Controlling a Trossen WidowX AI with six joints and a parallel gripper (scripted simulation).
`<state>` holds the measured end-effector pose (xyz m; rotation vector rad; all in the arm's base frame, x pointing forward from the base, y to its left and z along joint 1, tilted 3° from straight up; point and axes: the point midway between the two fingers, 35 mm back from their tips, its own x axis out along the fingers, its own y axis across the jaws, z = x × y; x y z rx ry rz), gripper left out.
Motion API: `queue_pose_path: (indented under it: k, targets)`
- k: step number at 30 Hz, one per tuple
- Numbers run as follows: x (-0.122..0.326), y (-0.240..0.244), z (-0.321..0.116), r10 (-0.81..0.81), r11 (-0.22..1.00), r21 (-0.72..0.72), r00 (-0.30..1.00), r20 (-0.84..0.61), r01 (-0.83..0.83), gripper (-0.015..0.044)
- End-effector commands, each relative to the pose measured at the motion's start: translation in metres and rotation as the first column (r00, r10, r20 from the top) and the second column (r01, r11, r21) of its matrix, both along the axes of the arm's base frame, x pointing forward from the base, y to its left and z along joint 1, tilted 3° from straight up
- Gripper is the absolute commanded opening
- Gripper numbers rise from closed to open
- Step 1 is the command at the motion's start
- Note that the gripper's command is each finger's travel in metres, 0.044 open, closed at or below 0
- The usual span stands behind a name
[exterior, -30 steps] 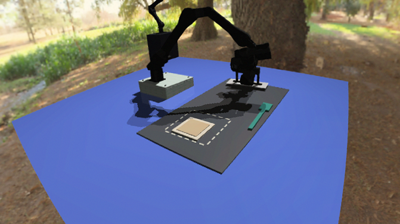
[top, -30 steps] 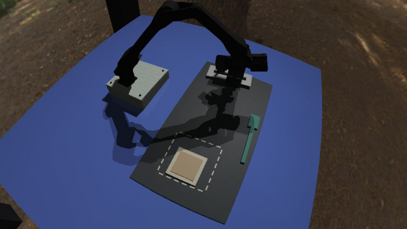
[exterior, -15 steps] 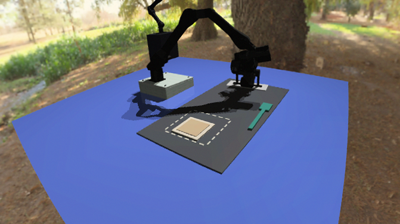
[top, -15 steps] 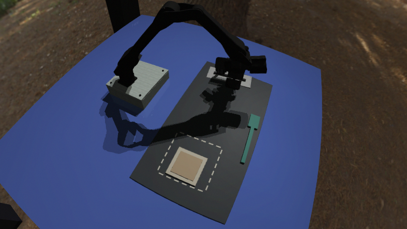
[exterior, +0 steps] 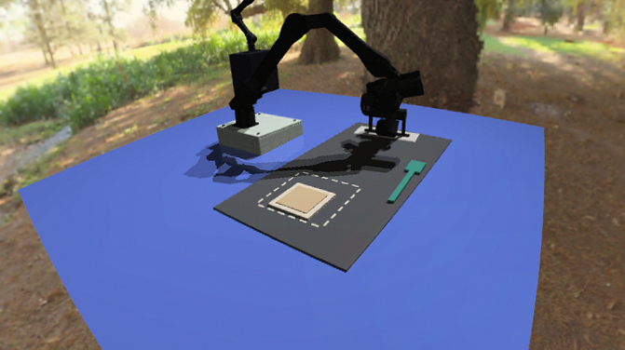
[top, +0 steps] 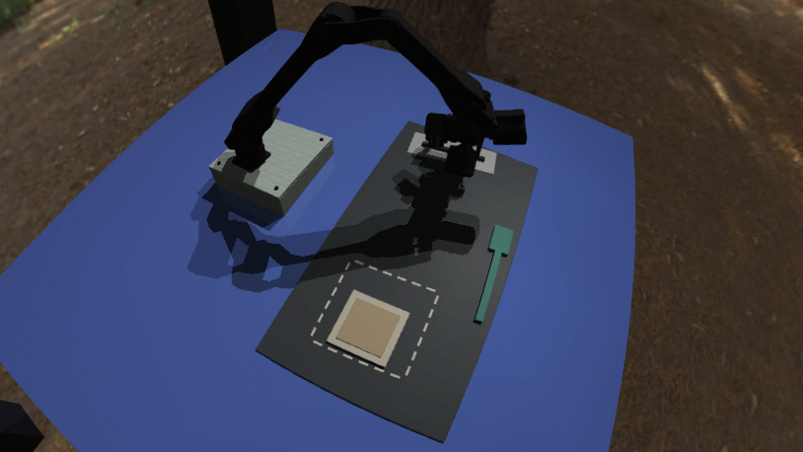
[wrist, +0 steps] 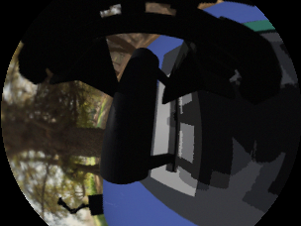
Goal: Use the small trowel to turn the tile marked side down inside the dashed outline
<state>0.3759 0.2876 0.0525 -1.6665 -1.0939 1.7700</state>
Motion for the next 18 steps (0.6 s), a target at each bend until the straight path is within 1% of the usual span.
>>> queue_pose_path:
  k: [1, 3, 9, 14, 15, 18]
  targets:
    - [0.0, 0.0, 0.001, 0.003, 1.0, 0.004, 1.0, 0.004, -0.003, 0.03]
    - [0.001, -0.004, 0.004, 0.003, 1.0, 0.003, 1.0, 0.004, -0.003, 0.03]
    - [0.009, -0.043, 0.032, 0.0, 1.0, -0.004, 1.0, 0.001, 0.0, 0.03]
    - [0.008, -0.049, 0.038, 0.0, 1.0, -0.004, 1.0, 0.001, 0.0, 0.03]
    - [0.005, -0.052, 0.046, -0.001, 1.0, -0.005, 1.0, 0.0, 0.001, 0.03]
    - [-0.019, -0.072, 0.089, -0.007, 1.0, -0.009, 1.0, -0.003, 0.007, 0.03]
